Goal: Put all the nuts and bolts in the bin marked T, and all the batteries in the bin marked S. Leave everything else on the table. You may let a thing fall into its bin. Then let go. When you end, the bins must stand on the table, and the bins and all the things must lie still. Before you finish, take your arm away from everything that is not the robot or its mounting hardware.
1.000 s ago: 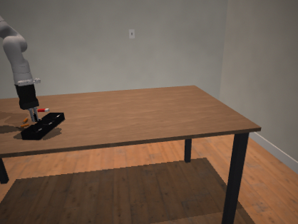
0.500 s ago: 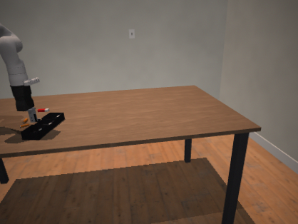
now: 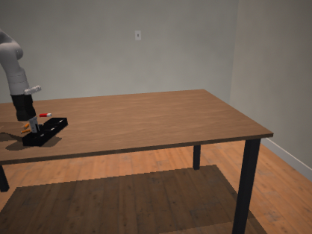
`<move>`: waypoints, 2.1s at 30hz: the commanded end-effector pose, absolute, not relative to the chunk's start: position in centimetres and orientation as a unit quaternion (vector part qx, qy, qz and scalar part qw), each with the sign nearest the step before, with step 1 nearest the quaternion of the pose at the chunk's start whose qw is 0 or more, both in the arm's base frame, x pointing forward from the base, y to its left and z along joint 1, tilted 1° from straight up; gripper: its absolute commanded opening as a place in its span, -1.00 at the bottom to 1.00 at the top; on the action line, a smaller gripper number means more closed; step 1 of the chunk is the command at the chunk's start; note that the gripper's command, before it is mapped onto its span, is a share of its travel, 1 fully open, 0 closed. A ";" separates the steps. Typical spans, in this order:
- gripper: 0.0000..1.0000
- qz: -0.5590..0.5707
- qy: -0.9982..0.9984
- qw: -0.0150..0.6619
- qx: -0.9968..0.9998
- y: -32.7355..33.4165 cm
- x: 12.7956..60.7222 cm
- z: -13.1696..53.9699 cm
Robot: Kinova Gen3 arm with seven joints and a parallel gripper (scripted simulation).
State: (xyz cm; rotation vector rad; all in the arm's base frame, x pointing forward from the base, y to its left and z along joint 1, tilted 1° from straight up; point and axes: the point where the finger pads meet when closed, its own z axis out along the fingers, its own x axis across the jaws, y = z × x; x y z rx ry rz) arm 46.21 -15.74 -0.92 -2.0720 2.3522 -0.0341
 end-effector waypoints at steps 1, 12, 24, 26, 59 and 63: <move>-0.39 -0.006 0.749 0.002 -0.662 -15.5 46.0 -2.0; -0.39 -0.006 0.749 0.002 -0.662 -15.5 46.0 -4.3; -0.39 -0.006 0.749 0.002 -0.662 -15.5 46.0 -4.3; -0.39 -0.006 0.749 0.002 -0.662 -15.5 46.0 -4.3; -0.39 -0.006 0.749 0.002 -0.662 -15.5 46.0 -4.3; -0.39 -0.006 0.749 0.002 -0.662 -15.5 46.0 -4.2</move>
